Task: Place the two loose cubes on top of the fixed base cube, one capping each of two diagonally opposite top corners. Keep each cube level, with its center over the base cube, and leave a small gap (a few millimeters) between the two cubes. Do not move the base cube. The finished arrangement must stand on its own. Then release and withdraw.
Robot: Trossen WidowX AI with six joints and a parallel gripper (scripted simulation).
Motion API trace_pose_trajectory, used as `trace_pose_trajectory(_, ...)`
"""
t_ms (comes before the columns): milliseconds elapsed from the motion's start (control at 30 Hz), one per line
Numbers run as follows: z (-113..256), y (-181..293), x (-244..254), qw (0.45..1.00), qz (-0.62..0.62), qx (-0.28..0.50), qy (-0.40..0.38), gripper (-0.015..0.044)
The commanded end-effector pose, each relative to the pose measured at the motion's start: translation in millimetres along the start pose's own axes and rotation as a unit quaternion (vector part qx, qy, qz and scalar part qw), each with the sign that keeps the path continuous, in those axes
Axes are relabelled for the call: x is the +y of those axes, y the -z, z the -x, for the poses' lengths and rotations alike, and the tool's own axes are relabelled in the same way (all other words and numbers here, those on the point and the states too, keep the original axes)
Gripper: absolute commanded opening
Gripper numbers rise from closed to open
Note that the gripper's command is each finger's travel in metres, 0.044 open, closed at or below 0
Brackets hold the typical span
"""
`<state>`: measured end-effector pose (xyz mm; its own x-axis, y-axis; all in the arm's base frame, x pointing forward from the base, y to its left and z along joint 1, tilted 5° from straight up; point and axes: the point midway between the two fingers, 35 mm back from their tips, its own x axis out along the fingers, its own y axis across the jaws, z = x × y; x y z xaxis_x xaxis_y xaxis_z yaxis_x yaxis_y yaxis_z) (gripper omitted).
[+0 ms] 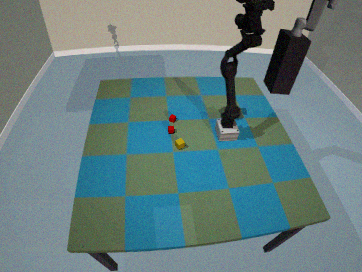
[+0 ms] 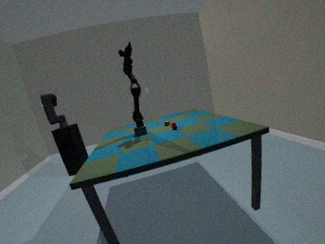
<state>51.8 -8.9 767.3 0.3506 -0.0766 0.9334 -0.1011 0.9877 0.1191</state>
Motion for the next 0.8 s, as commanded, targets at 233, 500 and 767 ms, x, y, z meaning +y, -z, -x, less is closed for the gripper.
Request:
trace_pose_trajectory(233, 8.7, -6.5, 40.1, 0.997, 0.066, -0.023, -0.041, 0.0265)
trace_pose_trajectory(500, 20.9, 1.4, 97.9, 0.982, 0.152, -0.043, -0.107, 0.0265)
trace_pose_trajectory(767, 41.8, 41.5, 175.1, 0.941, 0.262, -0.050, -0.208, 0.0265)
